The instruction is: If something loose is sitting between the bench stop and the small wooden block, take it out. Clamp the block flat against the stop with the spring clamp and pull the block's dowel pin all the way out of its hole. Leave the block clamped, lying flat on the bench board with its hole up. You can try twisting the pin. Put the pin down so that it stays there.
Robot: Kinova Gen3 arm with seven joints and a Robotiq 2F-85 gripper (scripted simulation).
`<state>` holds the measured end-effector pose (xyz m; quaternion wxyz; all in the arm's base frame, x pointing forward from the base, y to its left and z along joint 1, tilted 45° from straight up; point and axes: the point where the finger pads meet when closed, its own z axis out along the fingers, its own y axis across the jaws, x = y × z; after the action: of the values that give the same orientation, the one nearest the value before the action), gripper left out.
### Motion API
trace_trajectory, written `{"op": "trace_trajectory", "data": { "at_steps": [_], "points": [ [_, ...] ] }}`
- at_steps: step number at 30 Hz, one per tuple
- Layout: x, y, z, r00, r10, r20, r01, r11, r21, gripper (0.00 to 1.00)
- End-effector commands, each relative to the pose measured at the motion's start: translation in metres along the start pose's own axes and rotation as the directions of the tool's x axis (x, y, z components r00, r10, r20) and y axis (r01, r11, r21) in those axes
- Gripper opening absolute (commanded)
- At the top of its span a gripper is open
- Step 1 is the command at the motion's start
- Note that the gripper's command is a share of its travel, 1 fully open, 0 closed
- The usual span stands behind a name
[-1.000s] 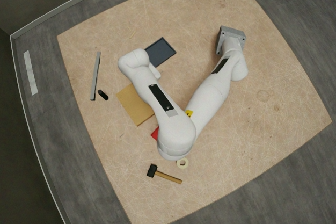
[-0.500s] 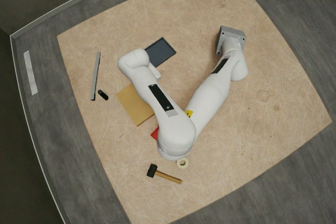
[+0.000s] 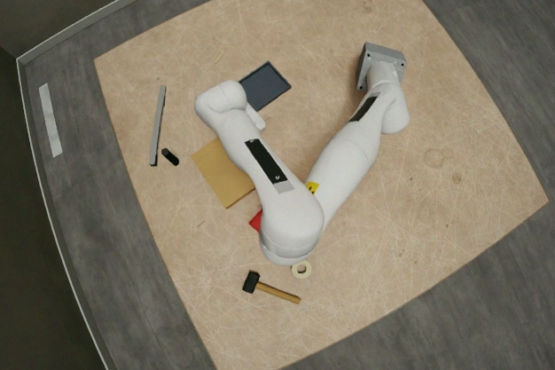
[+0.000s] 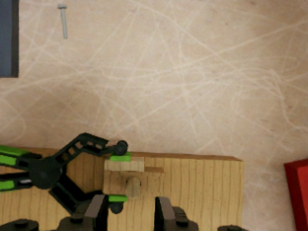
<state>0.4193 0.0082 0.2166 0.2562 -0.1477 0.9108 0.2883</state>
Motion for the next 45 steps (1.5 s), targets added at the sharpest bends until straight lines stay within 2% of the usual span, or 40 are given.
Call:
{"op": "trace_trajectory", "data": {
  "at_steps": [1,16,45],
  "points": [
    [0.000,0.000,-0.001,1.000,0.000,0.001,0.000,1.000,0.001,0.34],
    [0.000,0.000,0.004,1.000,0.000,0.001,0.000,1.000,0.001,0.34],
    [-0.001,0.000,0.032,1.000,0.000,0.001,0.000,1.000,0.001,0.34]
  ]
}}
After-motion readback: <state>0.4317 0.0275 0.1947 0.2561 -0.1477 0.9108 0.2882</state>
